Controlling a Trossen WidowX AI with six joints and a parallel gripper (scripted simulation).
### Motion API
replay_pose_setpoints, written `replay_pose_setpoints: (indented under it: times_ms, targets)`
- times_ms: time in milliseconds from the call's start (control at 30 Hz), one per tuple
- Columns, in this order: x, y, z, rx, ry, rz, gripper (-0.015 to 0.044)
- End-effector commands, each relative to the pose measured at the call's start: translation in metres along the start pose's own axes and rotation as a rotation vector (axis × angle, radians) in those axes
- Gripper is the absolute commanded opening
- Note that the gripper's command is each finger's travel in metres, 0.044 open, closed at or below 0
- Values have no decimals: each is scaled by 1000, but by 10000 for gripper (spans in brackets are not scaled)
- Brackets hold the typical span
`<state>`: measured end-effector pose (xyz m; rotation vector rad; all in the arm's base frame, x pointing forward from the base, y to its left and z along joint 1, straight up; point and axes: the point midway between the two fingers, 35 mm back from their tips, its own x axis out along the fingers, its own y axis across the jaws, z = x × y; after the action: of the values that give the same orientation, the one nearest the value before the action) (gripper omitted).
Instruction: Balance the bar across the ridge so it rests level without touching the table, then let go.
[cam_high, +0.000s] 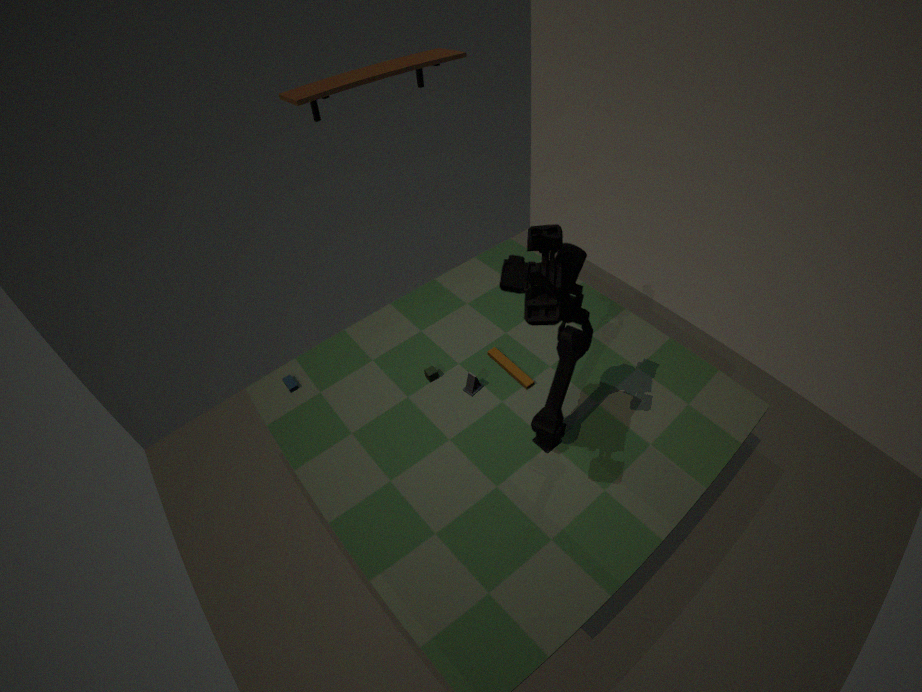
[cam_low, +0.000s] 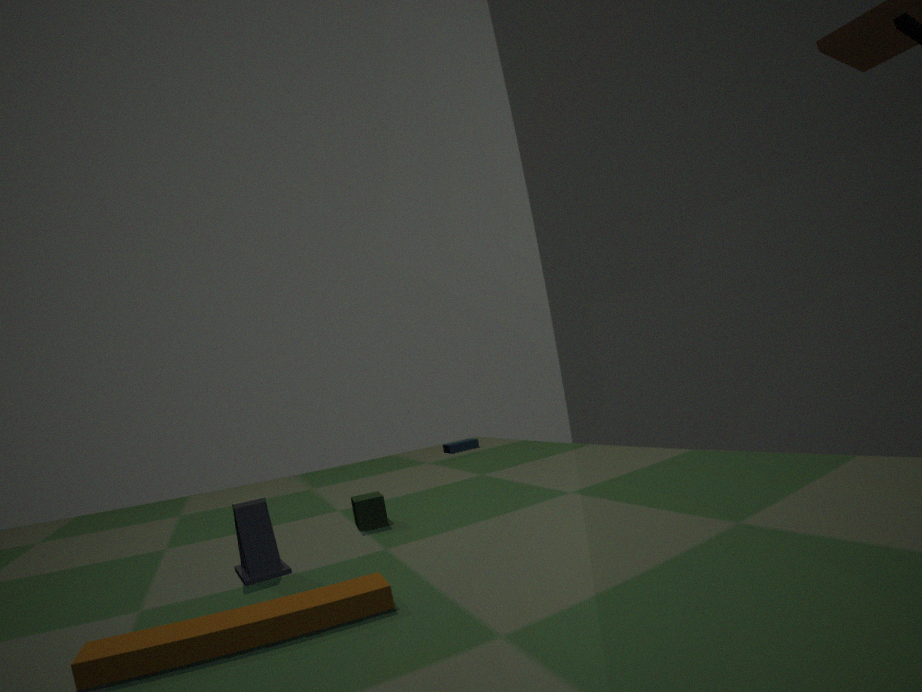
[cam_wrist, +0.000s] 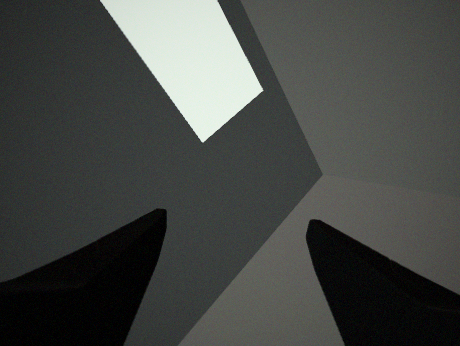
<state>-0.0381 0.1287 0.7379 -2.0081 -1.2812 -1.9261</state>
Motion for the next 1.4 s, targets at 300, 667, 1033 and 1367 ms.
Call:
replay_pose_setpoints:
  times_ms: [300, 667, 1033, 1367]
  targets:
    - [2, -54, 61, -336, -166, -168, 315]
    - [-7, -73, 119, -573, -309, -255, 315]
    - [-29, -91, 186, -821, -453, -435, 315]
    - [-59, -96, 243, -1028, -555, -622, 315]
